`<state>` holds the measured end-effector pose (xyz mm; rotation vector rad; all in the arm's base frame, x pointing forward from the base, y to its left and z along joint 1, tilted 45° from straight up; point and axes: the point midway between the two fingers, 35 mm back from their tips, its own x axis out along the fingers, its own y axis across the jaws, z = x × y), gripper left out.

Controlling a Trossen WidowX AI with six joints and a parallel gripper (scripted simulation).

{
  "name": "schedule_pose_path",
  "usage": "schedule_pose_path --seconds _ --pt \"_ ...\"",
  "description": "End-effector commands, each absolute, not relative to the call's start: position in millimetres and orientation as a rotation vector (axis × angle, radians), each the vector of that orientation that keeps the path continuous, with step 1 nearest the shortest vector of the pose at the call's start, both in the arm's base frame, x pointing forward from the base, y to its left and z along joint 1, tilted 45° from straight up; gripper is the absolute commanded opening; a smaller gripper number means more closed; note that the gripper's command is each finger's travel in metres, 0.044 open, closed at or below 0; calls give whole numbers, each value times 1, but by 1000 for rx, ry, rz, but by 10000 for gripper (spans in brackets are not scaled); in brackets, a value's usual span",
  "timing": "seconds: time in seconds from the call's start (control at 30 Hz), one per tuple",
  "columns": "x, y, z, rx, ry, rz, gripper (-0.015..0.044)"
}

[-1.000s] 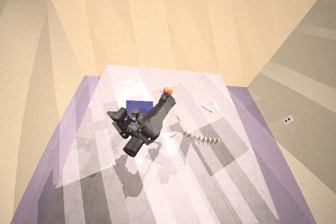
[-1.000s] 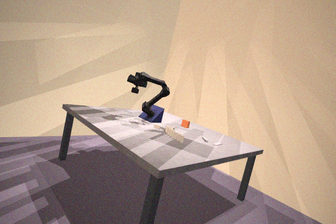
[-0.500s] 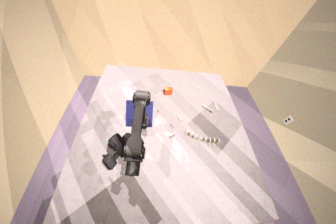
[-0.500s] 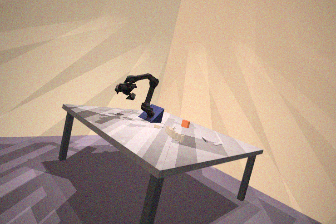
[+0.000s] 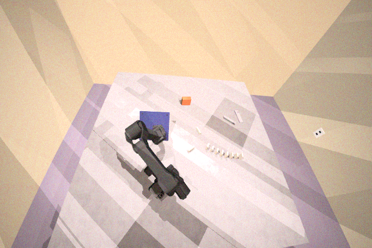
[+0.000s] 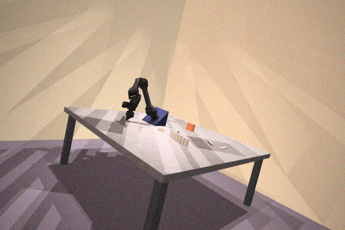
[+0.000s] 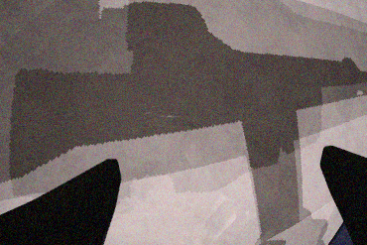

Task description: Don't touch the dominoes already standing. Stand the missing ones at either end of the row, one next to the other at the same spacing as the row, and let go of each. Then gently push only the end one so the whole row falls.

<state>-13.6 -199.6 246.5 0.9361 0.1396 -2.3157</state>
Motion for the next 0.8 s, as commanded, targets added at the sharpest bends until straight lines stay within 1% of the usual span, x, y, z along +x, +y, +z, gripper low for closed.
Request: schedule_pose_path --seconds 0.0,0.2,0.37,0.57,0.77 --pt "24 -207 229 805 446 -2152 440" --pt "79 -206 210 545 850 -1855 440" --pt "139 -186 186 174 1241 -1442 440" --pt "199 -136 155 -339 1567 -889 440" --pt "232 -71 123 -876 1735 -328 440"
